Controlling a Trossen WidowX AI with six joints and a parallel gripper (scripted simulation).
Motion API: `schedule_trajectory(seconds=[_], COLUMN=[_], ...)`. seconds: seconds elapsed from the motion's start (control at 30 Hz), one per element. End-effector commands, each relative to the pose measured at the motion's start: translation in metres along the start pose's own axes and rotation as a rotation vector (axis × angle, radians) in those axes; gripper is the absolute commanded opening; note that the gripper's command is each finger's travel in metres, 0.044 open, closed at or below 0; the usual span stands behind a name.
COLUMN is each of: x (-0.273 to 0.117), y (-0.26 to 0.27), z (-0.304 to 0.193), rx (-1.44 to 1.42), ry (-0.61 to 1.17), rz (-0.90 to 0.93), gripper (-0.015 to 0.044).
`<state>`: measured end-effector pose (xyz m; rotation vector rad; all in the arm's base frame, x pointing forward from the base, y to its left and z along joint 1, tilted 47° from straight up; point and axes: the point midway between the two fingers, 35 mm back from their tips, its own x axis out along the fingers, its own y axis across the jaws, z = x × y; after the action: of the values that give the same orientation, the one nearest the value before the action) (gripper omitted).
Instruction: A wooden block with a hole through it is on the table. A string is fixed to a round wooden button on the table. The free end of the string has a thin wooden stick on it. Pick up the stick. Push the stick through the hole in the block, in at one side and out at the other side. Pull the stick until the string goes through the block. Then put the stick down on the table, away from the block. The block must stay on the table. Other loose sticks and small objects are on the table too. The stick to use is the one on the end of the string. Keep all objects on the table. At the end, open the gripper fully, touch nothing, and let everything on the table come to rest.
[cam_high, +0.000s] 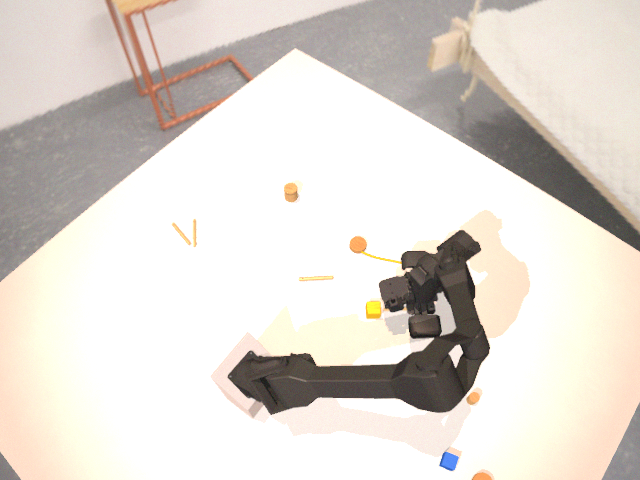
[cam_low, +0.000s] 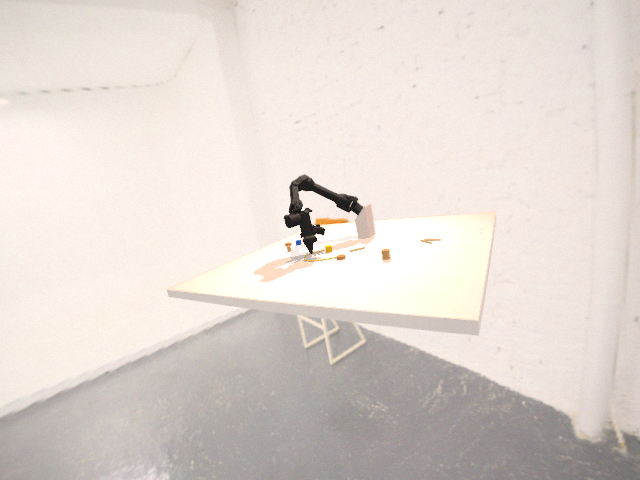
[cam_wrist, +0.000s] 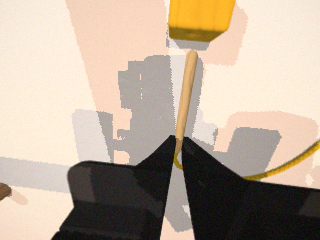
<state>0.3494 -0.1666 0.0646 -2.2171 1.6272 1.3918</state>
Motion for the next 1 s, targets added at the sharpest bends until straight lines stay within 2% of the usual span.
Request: schedule_trajectory(seconds=[0.0,0.97], x=[-0.0029,-0.0024], y=[0.0011,0.0023], z=[0.0024,0.0064], rx=[0.009,0.008], ry=[0.011,0.014], rz=[-0.002,-0.001], gripper=[0.0000,0.0000])
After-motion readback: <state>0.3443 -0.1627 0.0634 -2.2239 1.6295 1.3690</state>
